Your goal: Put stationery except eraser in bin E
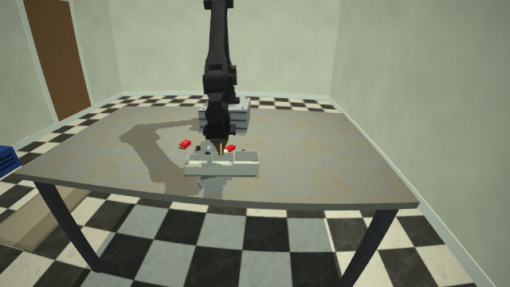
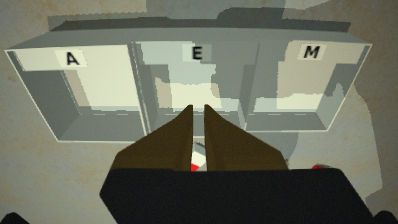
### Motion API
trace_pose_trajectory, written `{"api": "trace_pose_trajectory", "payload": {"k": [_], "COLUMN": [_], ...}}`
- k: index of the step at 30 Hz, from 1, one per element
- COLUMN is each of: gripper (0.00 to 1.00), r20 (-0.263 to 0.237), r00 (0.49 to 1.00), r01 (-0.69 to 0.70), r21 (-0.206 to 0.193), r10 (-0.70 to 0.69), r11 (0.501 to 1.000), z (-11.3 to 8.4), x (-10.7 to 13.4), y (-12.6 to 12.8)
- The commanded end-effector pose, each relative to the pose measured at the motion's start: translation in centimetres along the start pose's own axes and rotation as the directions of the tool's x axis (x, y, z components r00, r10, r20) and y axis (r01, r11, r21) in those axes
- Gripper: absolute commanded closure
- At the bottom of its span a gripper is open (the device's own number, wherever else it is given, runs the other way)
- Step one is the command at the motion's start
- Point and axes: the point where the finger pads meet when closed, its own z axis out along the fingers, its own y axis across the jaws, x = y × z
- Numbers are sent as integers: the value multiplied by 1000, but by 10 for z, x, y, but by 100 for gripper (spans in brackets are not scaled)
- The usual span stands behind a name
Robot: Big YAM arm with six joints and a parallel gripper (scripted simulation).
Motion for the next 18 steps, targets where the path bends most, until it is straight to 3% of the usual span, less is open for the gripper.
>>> {"api": "trace_pose_trajectory", "payload": {"k": [1,5,7,8,11,12,18], "gripper": [92,92,92,92,92,92,92], "r20": [84,84,11,6,7,31,45], "r00": [996,996,1000,1000,1000,1000,999], "r01": [-4,-9,1,1,1,0,-1], "r21": [-3,-3,-1,-1,-1,-3,-7], "r10": [4,9,-1,-1,-1,0,1], "r11": [1000,1000,1000,1000,1000,1000,1000], "z": [-47,-50,-23,-21,-22,-27,-33], "x": [-30,-31,-8,-5,-5,-16,-23], "y": [5,3,11,17,22,27,59]}}
